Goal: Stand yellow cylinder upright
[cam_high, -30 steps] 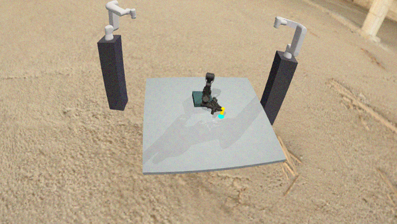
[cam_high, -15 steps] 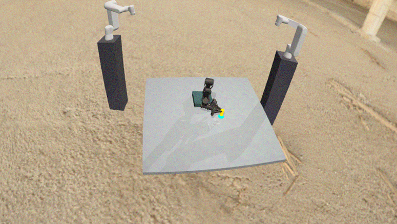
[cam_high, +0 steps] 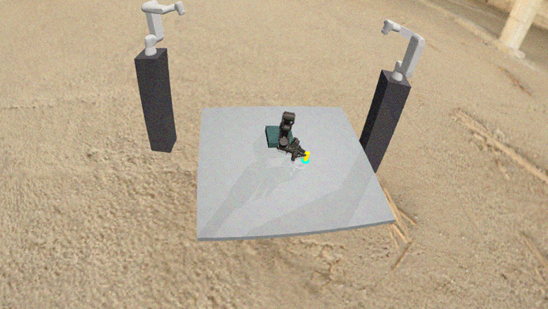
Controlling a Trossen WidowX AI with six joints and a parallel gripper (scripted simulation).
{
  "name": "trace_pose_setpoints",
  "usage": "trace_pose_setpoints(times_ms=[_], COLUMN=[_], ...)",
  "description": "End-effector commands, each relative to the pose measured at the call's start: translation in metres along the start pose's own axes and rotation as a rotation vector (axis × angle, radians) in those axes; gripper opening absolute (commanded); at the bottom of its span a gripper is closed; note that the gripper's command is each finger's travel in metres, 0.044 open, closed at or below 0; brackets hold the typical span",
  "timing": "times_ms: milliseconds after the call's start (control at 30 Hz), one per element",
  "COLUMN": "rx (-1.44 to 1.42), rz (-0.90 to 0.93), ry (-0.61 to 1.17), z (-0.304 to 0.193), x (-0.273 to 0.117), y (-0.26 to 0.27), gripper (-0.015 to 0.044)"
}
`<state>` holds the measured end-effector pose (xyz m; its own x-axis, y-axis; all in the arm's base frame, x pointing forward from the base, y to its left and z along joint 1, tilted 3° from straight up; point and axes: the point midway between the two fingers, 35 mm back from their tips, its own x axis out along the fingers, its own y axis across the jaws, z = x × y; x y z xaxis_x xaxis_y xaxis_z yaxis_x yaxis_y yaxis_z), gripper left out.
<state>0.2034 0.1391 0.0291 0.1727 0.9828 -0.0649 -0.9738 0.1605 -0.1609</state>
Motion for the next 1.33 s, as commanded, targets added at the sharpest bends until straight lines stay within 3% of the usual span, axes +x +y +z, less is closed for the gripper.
trace_pose_setpoints(times_ms=[0,100,467,1300], rx=[-0.003,-0.003,-0.003,0.087], rz=[-0.001,-0.001,-0.001,-0.018], ry=[0.002,0.002,0.002,-0.019], z=[-0.001,-0.001,-0.001,0.055], x=[0.0,0.0,0.0,-0.007], y=[0.0,0.0,0.0,-0.018], gripper=[0.0105,0.0105,0.0394,0.04])
